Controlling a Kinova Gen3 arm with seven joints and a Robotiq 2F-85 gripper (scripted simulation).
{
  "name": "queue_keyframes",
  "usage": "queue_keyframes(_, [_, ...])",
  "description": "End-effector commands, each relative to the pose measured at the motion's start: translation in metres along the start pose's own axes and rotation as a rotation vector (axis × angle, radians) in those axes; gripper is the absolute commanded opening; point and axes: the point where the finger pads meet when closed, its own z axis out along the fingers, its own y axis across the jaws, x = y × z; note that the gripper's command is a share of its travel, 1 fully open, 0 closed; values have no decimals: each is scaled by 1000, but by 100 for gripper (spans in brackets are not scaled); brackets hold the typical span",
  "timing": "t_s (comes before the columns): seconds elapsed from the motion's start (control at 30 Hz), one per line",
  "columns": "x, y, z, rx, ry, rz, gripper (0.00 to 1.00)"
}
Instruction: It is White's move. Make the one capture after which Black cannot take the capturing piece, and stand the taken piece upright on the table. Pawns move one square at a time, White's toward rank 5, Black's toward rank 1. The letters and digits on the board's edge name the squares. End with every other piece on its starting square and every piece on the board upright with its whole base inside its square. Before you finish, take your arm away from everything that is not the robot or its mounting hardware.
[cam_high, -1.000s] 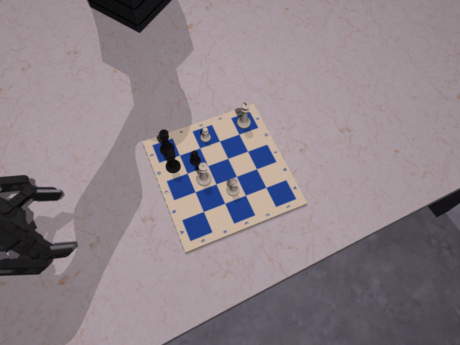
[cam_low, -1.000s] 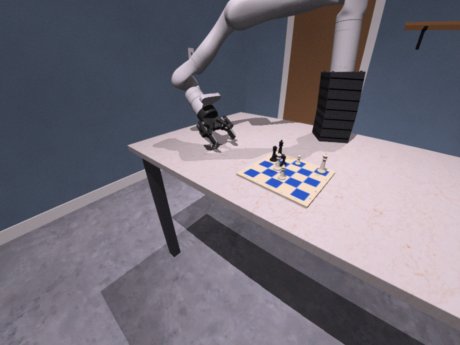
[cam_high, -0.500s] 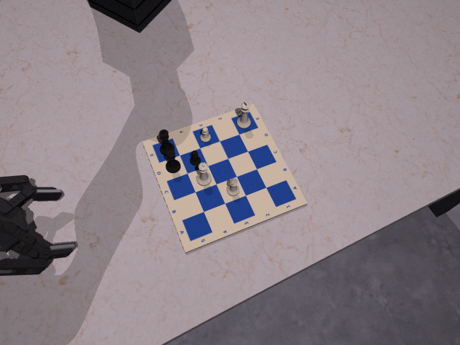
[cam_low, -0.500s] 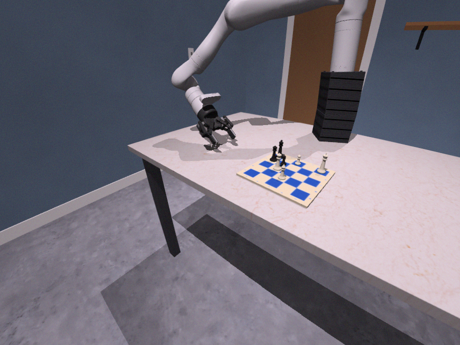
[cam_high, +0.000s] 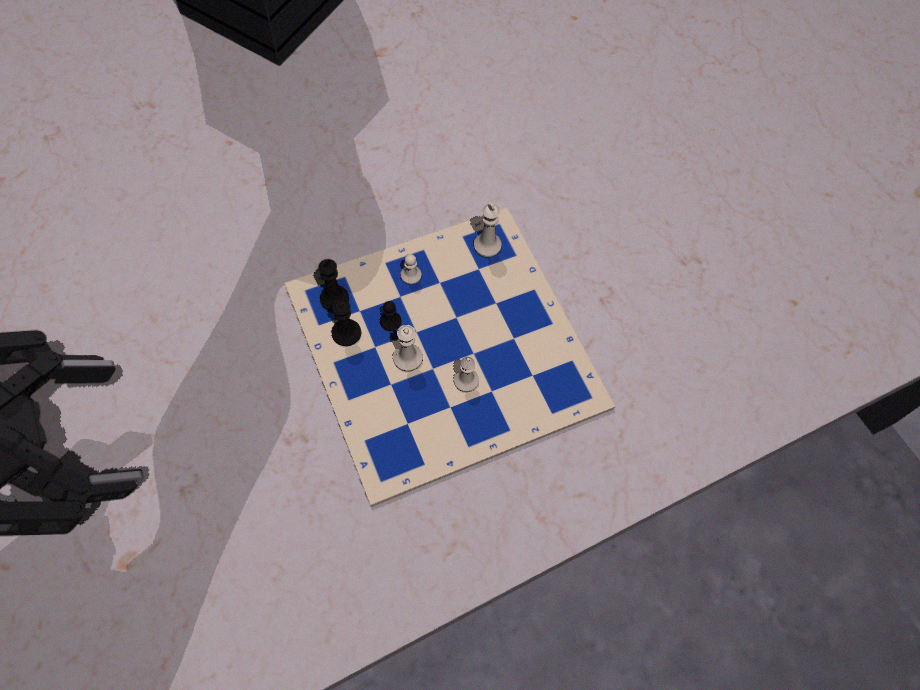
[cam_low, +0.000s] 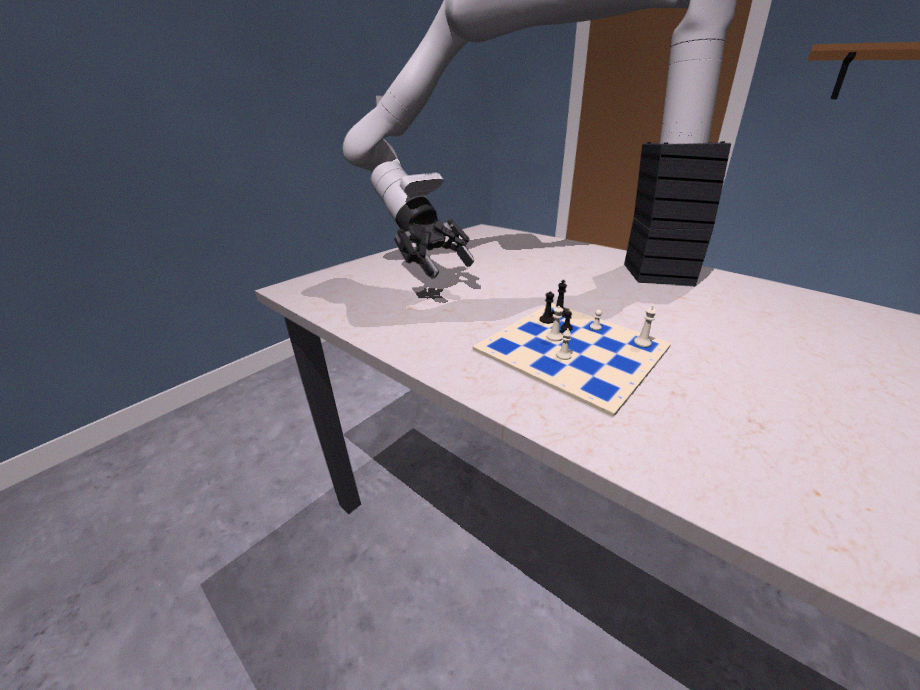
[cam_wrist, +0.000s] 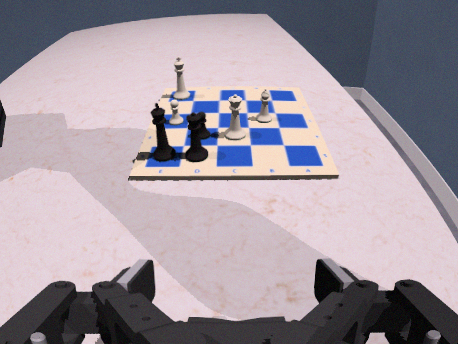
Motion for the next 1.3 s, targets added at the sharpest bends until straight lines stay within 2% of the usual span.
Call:
queue_keyframes(0.0, [15,6,-16,-6,-9,-6,100])
queue_keyframes(0.27, [47,7,-43,-6,-9,-6,100])
queue_keyframes(0.67, [49,6,-42,-5,-9,-1,100])
queue_keyframes(1.03, [60,25,-21,-10,-61,32,100])
queue_keyframes(1.27, [82,49,14,-24,-162,96,100])
